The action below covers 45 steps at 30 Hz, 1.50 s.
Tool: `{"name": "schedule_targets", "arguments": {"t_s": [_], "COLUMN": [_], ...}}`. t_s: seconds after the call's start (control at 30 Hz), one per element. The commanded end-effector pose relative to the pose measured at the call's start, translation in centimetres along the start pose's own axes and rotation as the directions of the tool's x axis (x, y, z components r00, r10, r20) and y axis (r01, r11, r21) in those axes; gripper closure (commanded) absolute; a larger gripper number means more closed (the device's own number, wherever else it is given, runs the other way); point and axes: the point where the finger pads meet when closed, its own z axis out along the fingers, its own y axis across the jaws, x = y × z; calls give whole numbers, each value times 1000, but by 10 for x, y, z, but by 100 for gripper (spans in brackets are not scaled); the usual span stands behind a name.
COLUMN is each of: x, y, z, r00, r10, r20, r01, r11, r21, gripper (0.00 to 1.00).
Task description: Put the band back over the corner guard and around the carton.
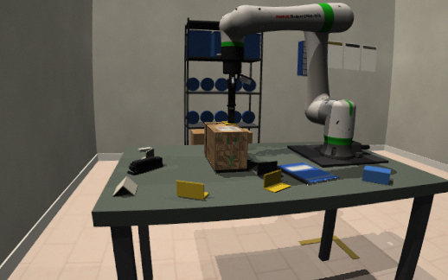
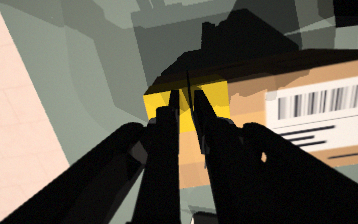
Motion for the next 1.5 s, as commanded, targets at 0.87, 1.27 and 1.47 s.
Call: {"name": "schedule_targets", "arguments": {"t_s": [0.87, 1.27, 1.47], "x": [0, 0, 0], "y": [0, 0, 0], "z": [-11, -22, -25], "r00": [1000, 1000, 1000], "r10": [0, 0, 0], "r20": [2, 2, 2], "r01": [0, 0, 0], "r11": [1000, 1000, 1000], "r21": [0, 0, 0], "gripper": [82, 82, 82]}}
